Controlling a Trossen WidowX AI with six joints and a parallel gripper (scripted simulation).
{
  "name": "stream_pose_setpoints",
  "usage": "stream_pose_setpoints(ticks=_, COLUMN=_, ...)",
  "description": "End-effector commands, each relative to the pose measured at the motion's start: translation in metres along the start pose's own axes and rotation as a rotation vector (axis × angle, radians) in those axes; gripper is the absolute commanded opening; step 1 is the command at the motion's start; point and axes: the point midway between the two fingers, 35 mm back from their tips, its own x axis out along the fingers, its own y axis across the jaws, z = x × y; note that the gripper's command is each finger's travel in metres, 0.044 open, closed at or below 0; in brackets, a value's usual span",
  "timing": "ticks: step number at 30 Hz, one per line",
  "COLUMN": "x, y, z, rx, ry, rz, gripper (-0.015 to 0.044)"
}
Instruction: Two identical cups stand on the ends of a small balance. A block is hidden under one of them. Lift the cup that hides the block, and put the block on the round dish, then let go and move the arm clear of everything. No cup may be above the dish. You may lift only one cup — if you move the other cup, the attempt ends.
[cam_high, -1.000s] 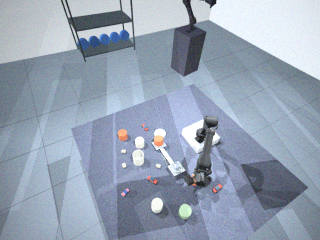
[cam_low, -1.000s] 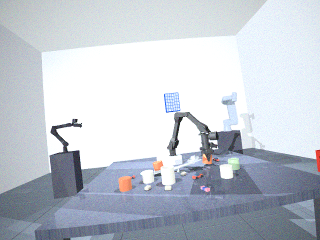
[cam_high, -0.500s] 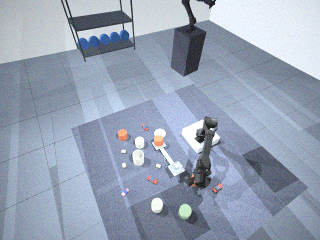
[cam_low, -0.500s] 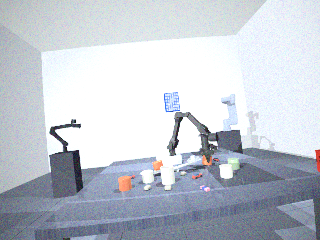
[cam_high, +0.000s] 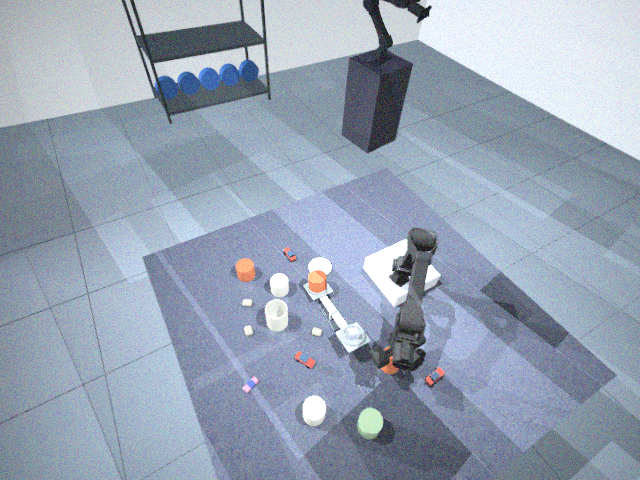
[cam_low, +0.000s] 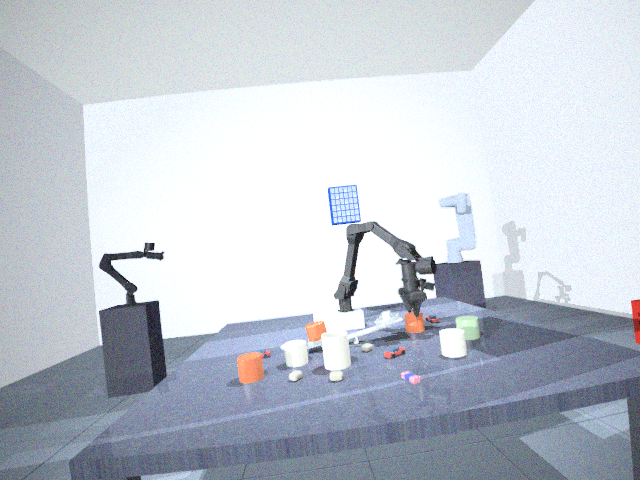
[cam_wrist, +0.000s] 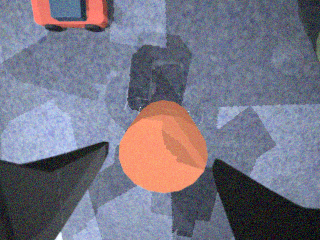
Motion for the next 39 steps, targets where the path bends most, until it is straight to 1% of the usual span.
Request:
stream_pose_setpoints(ticks=1, x=-0.018, y=-0.001, z=0.001, rx=0.003, ry=-0.013, rz=-0.010, gripper=0.0440)
stream_pose_setpoints(ticks=3, x=-0.018, y=-0.001, z=0.001, rx=0.003, ry=-0.013, rz=-0.010, gripper=0.0440)
stream_pose_setpoints(ticks=6, x=-0.024, y=-0.014, z=-0.011, rx=0.053, ry=-0.011, rz=-0.010, gripper=0.0361)
stream_pose_setpoints(ticks=10, x=-0.042, y=-0.045, z=-0.047, rx=0.177, ry=-0.008, rz=-0.012, gripper=0.0260)
stream_pose_setpoints(ticks=16, x=-0.065, y=-0.079, z=-0.109, rx=0.324, ry=-0.003, rz=-0.018, gripper=0.0260)
stream_pose_setpoints(ticks=18, x=-0.071, y=-0.085, z=-0.123, rx=0.355, ry=-0.002, rz=-0.019, gripper=0.0260)
stream_pose_setpoints(ticks=23, x=-0.070, y=-0.086, z=-0.125, rx=0.359, ry=-0.002, rz=-0.019, gripper=0.0260)
stream_pose_setpoints(ticks=27, x=-0.057, y=-0.086, z=-0.125, rx=0.359, ry=-0.002, rz=-0.019, gripper=0.0260)
stream_pose_setpoints(ticks=39, x=-0.041, y=-0.087, z=-0.125, rx=0.359, ry=-0.002, rz=-0.019, gripper=0.0260)
